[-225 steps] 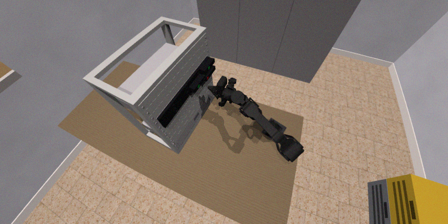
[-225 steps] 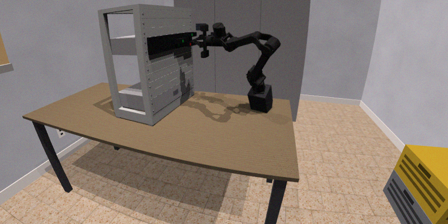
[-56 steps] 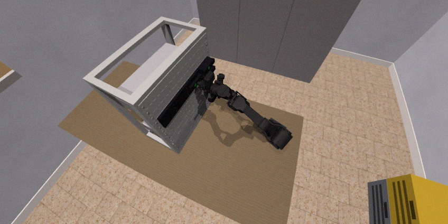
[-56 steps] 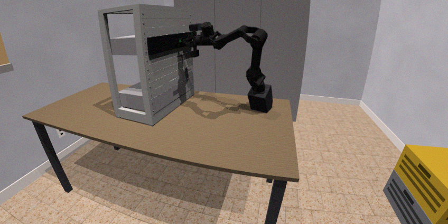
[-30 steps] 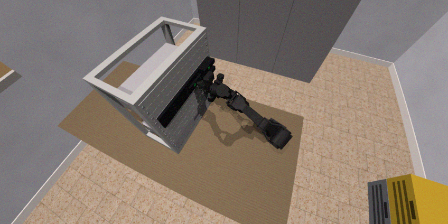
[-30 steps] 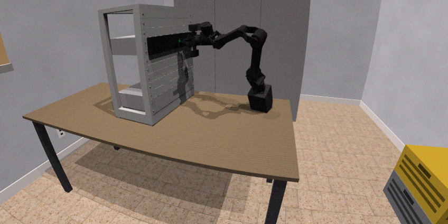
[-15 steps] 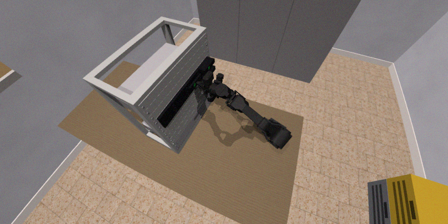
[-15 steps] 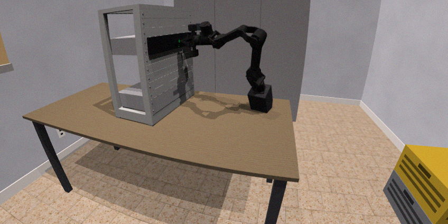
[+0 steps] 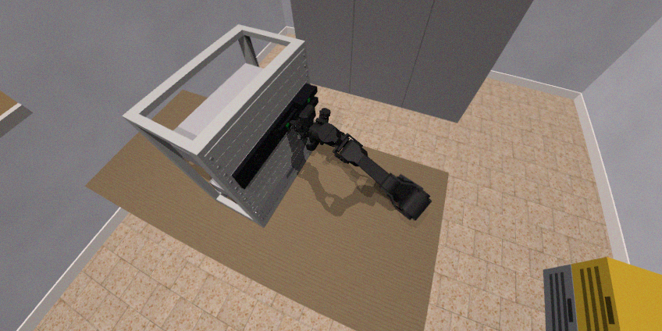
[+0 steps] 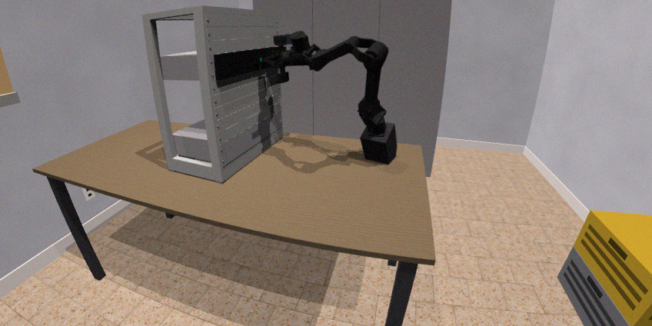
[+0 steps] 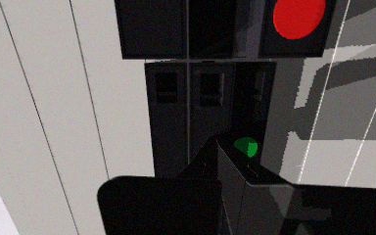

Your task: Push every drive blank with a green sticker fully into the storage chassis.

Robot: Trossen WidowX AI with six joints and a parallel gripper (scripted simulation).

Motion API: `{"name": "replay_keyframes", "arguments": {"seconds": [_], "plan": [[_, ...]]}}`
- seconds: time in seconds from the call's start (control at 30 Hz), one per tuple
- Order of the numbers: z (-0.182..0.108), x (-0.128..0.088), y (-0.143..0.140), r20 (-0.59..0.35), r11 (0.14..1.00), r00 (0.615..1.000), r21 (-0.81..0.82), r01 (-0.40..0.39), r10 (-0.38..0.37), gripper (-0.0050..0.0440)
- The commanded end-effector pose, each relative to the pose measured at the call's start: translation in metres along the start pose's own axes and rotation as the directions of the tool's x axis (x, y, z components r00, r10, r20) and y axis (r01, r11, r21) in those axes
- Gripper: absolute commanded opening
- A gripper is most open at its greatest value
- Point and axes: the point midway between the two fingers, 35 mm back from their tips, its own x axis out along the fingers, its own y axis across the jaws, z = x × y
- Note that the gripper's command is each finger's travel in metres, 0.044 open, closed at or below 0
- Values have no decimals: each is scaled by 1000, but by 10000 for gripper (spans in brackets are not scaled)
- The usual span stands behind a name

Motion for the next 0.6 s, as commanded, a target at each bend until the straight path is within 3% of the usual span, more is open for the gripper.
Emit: {"name": "replay_keyframes", "arguments": {"seconds": [0.0, 0.57], "plan": [[-13, 2, 23, -30, 998, 998, -21, -56, 55, 0], [-16, 4, 26, -30, 998, 998, -21, -56, 55, 0]]}}
